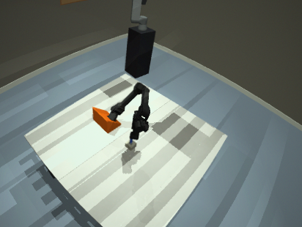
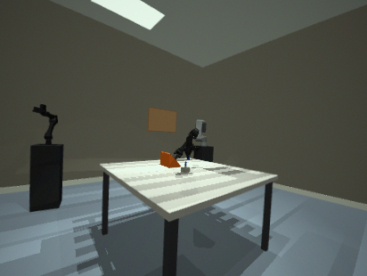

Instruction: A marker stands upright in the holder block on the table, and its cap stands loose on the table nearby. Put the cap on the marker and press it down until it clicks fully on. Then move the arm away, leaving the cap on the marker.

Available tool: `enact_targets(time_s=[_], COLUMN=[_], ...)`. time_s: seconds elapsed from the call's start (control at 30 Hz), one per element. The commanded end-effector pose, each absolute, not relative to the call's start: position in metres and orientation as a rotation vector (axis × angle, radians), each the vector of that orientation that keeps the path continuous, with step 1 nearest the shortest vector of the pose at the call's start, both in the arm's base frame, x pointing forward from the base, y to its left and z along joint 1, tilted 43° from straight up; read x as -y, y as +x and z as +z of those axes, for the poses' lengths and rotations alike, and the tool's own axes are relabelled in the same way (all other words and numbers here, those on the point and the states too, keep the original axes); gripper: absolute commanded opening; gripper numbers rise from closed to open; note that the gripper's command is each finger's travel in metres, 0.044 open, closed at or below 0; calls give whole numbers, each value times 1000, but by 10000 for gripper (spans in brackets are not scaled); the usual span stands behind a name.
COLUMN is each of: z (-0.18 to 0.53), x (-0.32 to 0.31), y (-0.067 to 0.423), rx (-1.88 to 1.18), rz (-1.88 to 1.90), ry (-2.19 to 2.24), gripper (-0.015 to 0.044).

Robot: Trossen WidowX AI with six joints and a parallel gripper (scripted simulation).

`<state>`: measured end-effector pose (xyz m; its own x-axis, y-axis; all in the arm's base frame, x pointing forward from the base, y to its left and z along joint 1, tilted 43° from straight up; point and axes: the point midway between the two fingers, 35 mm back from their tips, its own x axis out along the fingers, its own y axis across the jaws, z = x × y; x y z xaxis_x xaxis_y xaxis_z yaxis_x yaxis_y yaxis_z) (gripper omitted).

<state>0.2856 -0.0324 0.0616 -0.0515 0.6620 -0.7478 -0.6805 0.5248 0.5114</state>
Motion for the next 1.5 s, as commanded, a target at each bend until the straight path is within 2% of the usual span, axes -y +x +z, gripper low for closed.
enact_targets(time_s=[0.0, 1.47], z=[56, 15], x=[46, 16], y=[279, 272], rx=[-1201, -1193], rz=[1107, 1113], ry=[-15, -13], gripper=[0, 0])
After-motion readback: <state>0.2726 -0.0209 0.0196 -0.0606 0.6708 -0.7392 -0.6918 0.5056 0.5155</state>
